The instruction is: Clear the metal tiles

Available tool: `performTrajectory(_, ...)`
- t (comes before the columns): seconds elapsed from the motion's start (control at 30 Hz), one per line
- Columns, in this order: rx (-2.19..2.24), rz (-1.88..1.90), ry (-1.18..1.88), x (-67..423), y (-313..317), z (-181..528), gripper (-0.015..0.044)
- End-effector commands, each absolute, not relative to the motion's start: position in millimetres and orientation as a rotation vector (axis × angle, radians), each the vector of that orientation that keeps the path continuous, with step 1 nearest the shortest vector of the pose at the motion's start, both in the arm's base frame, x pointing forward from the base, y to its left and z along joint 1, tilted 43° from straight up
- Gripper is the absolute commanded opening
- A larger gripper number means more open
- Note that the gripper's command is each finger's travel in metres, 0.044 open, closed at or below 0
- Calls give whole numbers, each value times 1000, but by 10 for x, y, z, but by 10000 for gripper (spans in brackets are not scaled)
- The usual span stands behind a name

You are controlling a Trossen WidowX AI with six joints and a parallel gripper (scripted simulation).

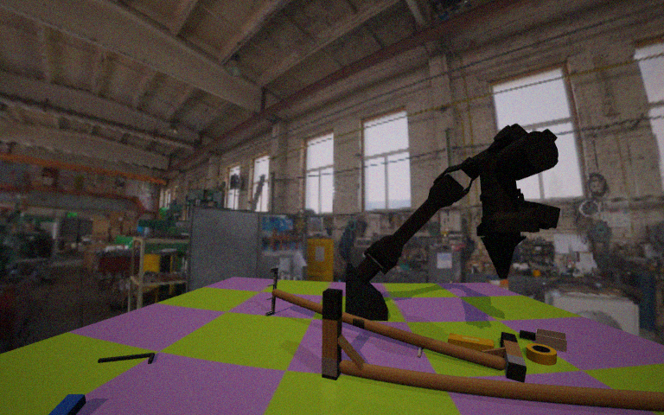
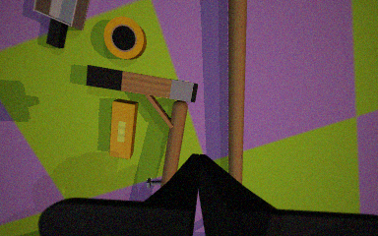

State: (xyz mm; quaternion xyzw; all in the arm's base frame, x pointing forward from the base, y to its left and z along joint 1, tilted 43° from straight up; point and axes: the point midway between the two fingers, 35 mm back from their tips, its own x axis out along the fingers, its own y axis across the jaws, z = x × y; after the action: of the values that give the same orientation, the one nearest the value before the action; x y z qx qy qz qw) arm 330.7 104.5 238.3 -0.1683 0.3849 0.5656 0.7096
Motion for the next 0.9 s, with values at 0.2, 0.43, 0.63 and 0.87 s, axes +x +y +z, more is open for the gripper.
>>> performTrajectory(0.2,-460,1348,787,3344,875,2212,0)
performTrajectory(0.43,-468,1354,783,3363,901,2154,0)
performTrajectory(0.63,-471,1353,784,3399,999,2040,0)
performTrajectory(0.87,-473,1352,785,3433,1119,1905,0)
